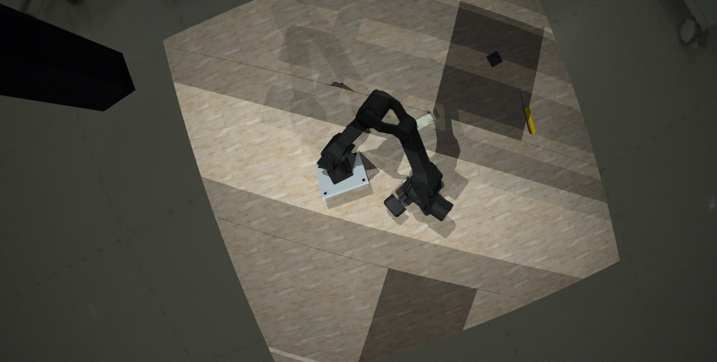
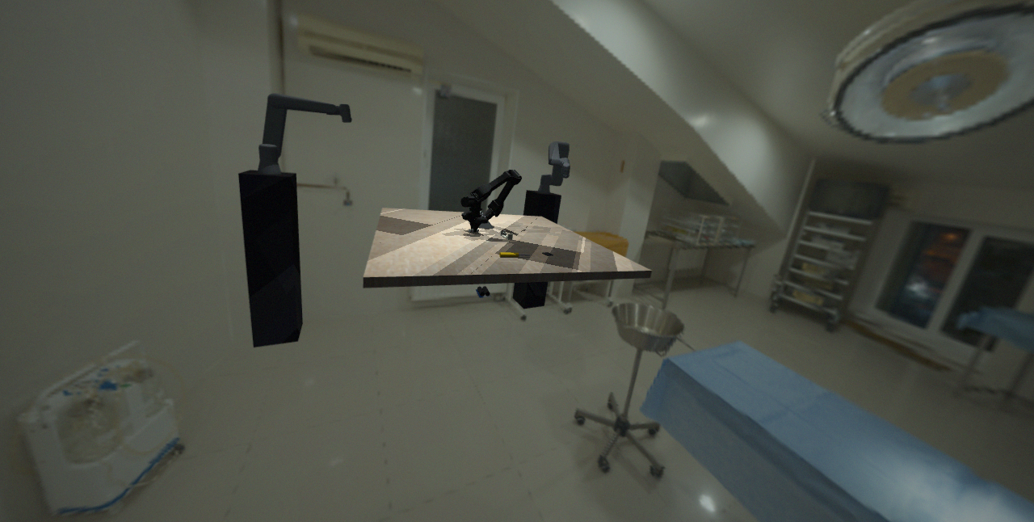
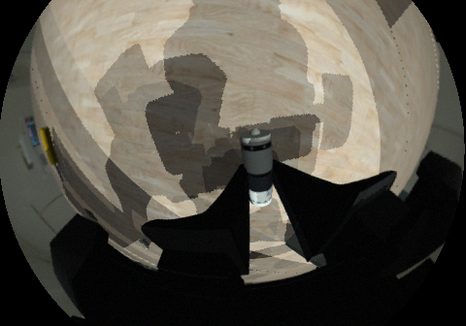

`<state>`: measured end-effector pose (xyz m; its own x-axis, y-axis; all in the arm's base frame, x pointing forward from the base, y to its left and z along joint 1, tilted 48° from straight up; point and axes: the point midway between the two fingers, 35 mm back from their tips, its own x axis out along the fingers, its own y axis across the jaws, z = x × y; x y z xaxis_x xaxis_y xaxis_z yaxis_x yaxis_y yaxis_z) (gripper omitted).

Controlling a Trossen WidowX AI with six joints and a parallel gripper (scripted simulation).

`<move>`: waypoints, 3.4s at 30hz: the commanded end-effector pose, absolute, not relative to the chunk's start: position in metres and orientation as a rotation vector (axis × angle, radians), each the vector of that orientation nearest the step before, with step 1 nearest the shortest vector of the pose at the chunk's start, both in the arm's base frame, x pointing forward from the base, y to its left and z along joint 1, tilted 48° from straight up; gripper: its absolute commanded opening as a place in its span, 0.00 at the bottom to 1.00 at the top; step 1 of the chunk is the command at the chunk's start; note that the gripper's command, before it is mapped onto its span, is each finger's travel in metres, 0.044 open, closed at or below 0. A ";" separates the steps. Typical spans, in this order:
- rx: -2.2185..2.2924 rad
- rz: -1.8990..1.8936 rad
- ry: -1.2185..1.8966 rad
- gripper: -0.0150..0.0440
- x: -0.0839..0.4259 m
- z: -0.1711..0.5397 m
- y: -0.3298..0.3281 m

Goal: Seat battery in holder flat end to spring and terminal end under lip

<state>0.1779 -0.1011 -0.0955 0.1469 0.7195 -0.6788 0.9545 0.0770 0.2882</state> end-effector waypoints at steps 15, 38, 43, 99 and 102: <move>1.451 -0.160 1.594 0.37 0.204 -0.031 -0.130; 0.604 0.590 1.324 0.37 0.282 0.089 -0.051; 0.613 0.560 1.283 0.37 0.286 0.082 -0.047; 0.680 0.369 0.945 0.37 0.292 0.052 -0.015; 0.683 0.362 0.930 0.37 0.292 0.051 -0.014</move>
<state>0.2925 -0.0148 0.0505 0.5424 0.5677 -0.6193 0.0016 0.7365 0.6765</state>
